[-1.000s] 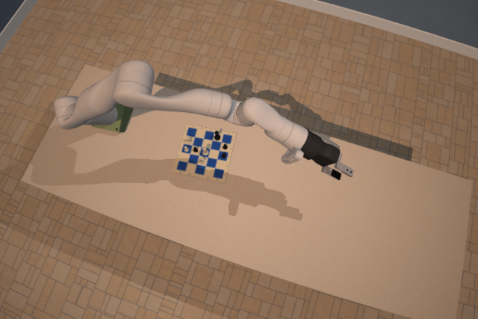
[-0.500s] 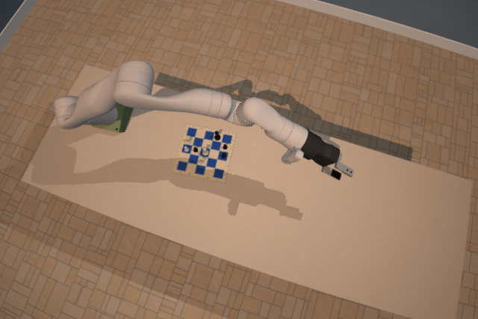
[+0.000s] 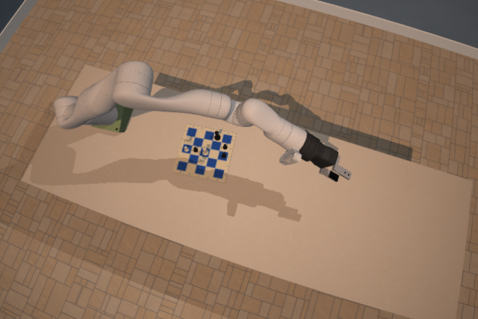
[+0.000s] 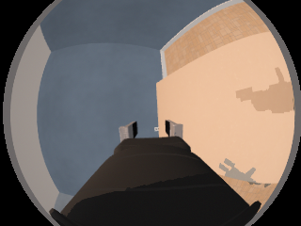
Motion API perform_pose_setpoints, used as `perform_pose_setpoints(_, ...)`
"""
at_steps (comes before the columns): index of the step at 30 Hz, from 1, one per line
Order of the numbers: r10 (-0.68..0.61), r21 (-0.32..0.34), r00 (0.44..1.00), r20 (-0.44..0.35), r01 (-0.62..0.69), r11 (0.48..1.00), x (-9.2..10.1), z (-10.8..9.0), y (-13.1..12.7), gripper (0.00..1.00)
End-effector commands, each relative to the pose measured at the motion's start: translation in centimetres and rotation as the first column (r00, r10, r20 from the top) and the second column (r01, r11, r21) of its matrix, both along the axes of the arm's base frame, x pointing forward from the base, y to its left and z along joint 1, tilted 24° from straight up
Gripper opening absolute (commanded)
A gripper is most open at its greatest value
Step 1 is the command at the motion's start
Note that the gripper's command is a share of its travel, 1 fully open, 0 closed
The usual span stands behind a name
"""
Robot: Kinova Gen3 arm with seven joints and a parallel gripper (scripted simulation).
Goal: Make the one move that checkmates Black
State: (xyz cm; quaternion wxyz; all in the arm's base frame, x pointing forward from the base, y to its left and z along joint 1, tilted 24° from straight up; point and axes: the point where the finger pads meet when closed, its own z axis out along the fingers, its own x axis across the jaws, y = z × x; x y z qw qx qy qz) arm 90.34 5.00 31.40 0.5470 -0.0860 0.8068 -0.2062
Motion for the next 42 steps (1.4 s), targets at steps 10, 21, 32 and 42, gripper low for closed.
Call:
perform_pose_setpoints(10, -0.115, 0.112, 0.993, -0.01, 0.116, 0.987, -2.0, -0.3, -4.0, 1.0)
perform_pose_setpoints(21, -0.316, 0.299, 0.945, -0.078, 0.325, 0.897, -6.7, -2.3, -10.2, 1.0)
perform_pose_setpoints(32, -0.57, 0.513, 0.761, -0.308, 0.638, 0.574, -17.6, -7.5, -16.2, 1.0)
perform_pose_setpoints(42, -0.635, 0.54, 0.536, -0.556, 0.814, 0.214, -28.3, -11.7, -15.8, 1.0)
